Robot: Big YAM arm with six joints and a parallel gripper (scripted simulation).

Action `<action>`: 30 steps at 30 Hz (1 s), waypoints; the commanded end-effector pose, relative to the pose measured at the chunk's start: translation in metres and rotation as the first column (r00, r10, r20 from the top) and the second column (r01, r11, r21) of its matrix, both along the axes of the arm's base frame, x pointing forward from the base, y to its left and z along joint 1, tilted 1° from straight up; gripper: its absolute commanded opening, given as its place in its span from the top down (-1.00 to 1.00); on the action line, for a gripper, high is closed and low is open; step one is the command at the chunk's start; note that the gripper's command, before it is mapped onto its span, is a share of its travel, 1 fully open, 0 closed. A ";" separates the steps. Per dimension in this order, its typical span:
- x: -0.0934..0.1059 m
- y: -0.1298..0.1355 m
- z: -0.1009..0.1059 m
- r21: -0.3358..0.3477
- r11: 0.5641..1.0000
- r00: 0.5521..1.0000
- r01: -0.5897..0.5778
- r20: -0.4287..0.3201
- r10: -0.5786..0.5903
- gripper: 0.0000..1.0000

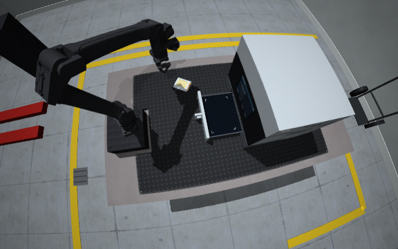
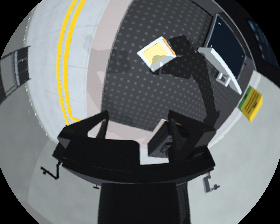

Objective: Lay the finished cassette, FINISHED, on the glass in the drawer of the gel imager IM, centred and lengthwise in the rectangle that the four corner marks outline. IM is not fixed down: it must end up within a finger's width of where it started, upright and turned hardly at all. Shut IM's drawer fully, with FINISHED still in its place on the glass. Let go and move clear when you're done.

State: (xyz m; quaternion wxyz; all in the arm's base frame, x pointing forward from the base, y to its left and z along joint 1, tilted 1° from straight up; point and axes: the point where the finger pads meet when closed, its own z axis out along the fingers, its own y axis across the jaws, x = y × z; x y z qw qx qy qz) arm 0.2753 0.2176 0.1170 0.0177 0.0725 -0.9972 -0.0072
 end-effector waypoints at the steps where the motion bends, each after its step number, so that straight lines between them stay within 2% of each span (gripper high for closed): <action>1: 0.017 -0.010 0.014 0.020 1.000 0.999 -0.018 0.031 0.017 -1.00; 4: 0.020 -0.026 0.008 0.014 1.000 0.999 0.022 0.033 -0.022 -1.00; 6: 0.020 -0.026 0.008 0.014 1.000 0.999 0.022 0.033 -0.022 -1.00; 7: 0.039 -0.019 0.023 0.038 0.999 0.998 0.021 0.063 -0.023 -1.00; 8: 0.042 -0.024 0.024 0.035 0.999 0.998 0.021 0.062 -0.023 -1.00; 10: 0.044 -0.035 0.023 0.028 0.999 0.998 0.021 0.054 -0.023 -1.00; 12: 0.036 -0.052 0.010 0.015 0.998 0.997 0.061 0.044 -0.062 -1.00; 17: 0.049 -0.073 0.011 0.006 0.998 0.998 0.061 0.030 -0.061 -1.00; 19: 0.047 -0.085 0.010 0.007 0.995 0.994 0.100 0.045 -0.101 -1.00; 21: 0.058 -0.091 0.019 0.017 0.995 0.993 0.100 0.062 -0.101 -1.00; 23: 0.058 -0.091 0.019 0.017 0.995 0.993 0.100 0.062 -0.101 -1.00; 24: 0.054 -0.099 0.010 0.007 0.991 0.990 0.133 0.055 -0.133 -1.00; 30: 0.065 -0.127 0.017 0.006 0.990 0.989 0.140 0.056 -0.140 -1.00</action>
